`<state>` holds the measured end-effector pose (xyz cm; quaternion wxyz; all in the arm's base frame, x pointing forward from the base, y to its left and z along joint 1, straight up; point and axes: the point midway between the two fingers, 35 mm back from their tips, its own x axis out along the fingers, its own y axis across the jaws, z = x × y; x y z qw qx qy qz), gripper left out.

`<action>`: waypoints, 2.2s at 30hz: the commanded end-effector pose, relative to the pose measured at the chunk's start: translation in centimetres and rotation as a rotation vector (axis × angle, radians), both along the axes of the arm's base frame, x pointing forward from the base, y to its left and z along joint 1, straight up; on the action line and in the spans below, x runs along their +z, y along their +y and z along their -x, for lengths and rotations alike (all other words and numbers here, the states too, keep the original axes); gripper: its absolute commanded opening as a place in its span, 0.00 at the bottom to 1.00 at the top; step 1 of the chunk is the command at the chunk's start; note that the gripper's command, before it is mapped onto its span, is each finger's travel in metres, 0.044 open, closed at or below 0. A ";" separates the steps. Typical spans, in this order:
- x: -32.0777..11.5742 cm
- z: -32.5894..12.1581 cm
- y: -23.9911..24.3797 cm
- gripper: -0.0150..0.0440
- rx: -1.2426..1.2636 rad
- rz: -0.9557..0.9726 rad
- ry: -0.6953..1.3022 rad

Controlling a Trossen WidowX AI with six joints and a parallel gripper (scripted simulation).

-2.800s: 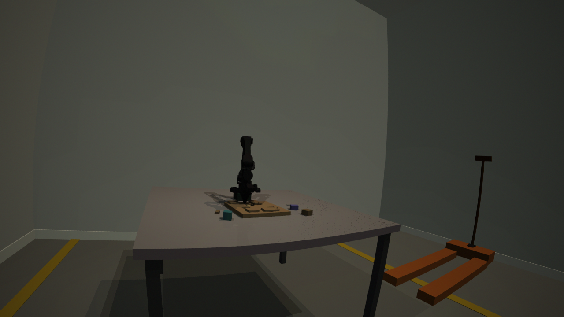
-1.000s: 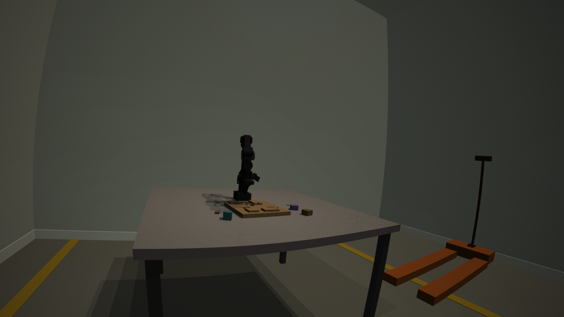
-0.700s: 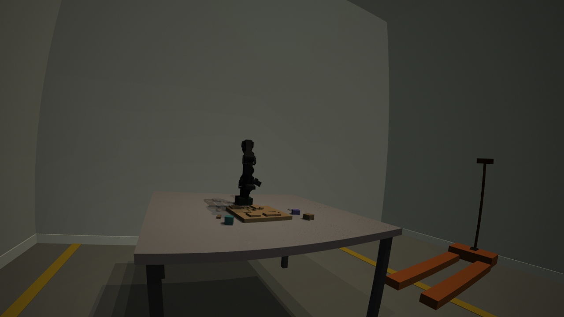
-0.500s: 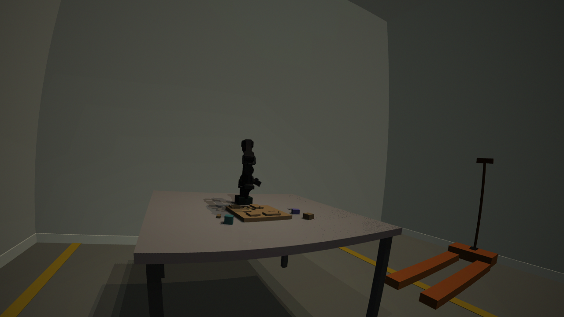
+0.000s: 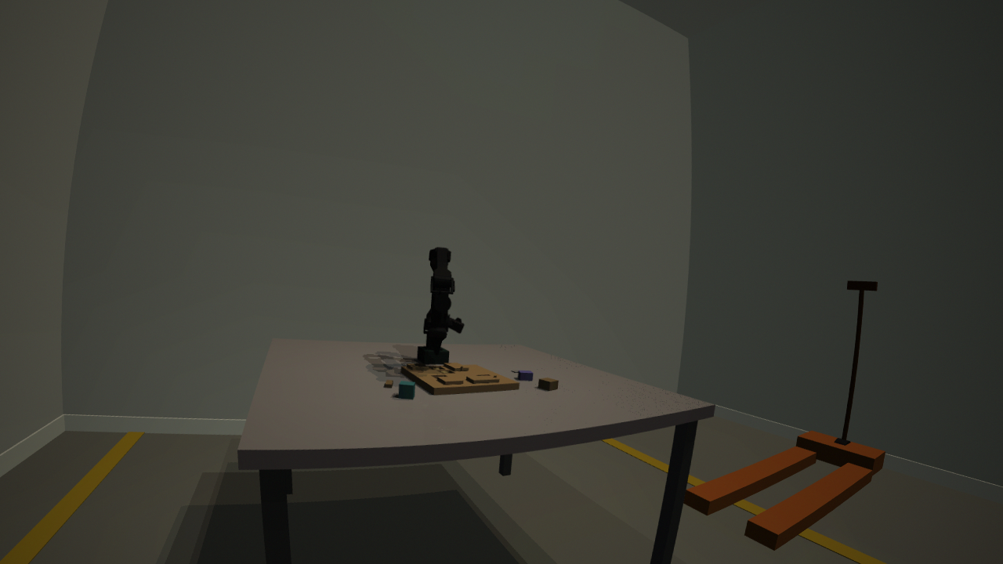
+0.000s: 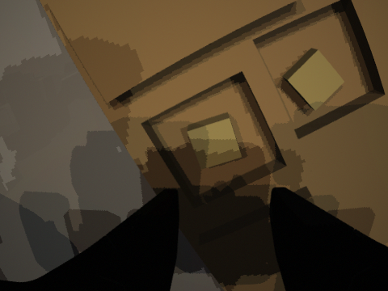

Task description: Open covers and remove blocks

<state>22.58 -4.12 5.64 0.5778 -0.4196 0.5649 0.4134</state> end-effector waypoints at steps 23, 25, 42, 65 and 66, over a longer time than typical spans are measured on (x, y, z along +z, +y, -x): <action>-0.8 0.0 -0.1 0.50 -0.398 -0.005 0.003; -0.9 0.0 -0.1 0.50 -0.428 -0.005 0.003; -1.4 0.1 -0.1 0.50 -0.682 -0.010 0.003; -2.0 0.1 -0.1 0.50 -1.026 -0.017 0.004; -2.0 0.1 -0.1 0.50 -1.041 -0.017 0.004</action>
